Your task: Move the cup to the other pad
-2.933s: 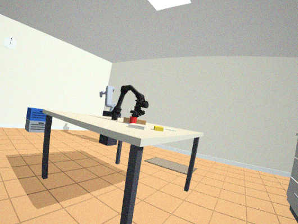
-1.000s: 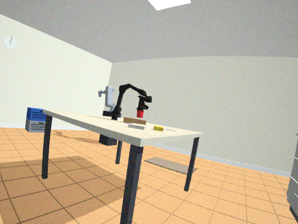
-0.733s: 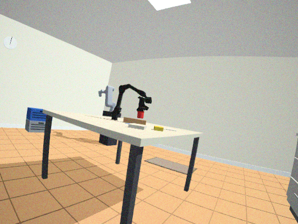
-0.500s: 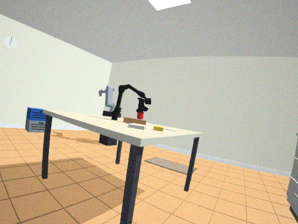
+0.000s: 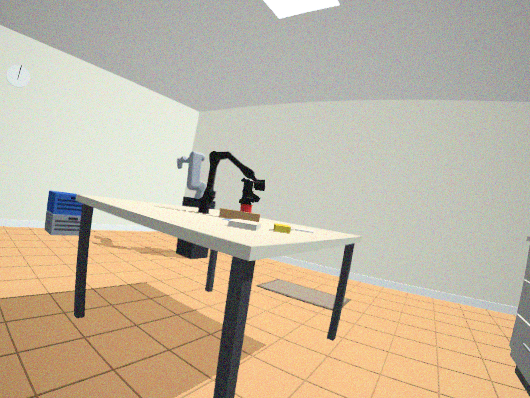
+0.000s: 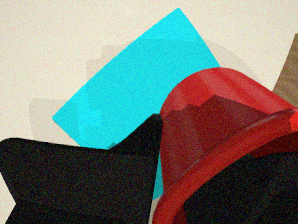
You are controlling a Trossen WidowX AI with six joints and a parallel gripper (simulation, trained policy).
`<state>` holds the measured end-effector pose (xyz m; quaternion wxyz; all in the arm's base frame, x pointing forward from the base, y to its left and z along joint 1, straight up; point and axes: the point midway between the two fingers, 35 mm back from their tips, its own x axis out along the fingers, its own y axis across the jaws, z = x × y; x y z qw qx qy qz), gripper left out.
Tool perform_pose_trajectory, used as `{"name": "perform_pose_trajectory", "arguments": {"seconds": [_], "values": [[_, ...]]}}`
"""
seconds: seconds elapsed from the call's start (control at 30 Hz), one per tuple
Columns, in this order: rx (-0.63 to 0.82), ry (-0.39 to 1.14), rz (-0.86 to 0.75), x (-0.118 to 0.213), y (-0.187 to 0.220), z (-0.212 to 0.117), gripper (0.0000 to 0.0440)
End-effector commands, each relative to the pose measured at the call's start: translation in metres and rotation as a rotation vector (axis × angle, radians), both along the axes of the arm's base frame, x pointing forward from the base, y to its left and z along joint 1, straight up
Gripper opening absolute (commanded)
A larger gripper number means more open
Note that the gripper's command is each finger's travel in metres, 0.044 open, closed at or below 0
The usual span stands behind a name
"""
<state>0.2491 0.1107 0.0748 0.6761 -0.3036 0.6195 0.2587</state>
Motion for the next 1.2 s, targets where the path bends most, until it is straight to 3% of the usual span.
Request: {"name": "perform_pose_trajectory", "arguments": {"seconds": [0.0, 0.33, 0.47, 1.17], "values": [[-0.006, -0.002, -0.009, -0.005, -0.001, -0.006, 0.0004], [0.007, -0.032, -0.028, -0.006, -0.002, -0.018, 0.0061], [0.039, -0.069, -0.032, -0.002, -0.001, -0.011, 0.0123], [0.155, -0.165, -0.012, -0.011, 0.001, 0.017, 0.0212]]}}
